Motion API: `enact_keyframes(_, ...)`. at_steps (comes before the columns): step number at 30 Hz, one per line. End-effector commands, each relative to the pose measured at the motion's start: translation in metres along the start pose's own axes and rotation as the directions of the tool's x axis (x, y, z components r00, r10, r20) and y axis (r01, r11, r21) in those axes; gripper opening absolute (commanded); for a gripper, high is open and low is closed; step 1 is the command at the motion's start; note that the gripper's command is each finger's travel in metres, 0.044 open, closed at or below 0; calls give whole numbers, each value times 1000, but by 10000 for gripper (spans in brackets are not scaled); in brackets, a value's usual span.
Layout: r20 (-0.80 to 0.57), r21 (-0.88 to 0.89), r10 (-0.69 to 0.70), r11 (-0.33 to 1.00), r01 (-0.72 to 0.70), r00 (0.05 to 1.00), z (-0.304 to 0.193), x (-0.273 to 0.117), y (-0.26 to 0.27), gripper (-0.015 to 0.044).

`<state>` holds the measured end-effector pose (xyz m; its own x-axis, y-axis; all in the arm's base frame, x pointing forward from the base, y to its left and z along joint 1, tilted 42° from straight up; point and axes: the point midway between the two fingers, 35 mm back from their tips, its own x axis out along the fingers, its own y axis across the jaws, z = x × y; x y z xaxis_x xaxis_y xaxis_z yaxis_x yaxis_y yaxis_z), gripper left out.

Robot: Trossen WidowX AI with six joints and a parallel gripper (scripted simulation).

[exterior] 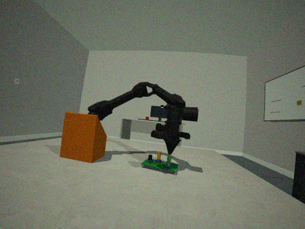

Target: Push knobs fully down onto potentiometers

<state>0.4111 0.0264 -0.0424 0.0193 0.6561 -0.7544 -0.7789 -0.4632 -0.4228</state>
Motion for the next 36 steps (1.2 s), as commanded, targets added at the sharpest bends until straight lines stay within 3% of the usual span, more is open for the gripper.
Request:
enact_keyframes(1,2,3,-3,1000,3,1000,0,0,0,0)
enact_keyframes(36,2,3,-3,1000,3,1000,0,6,0,0)
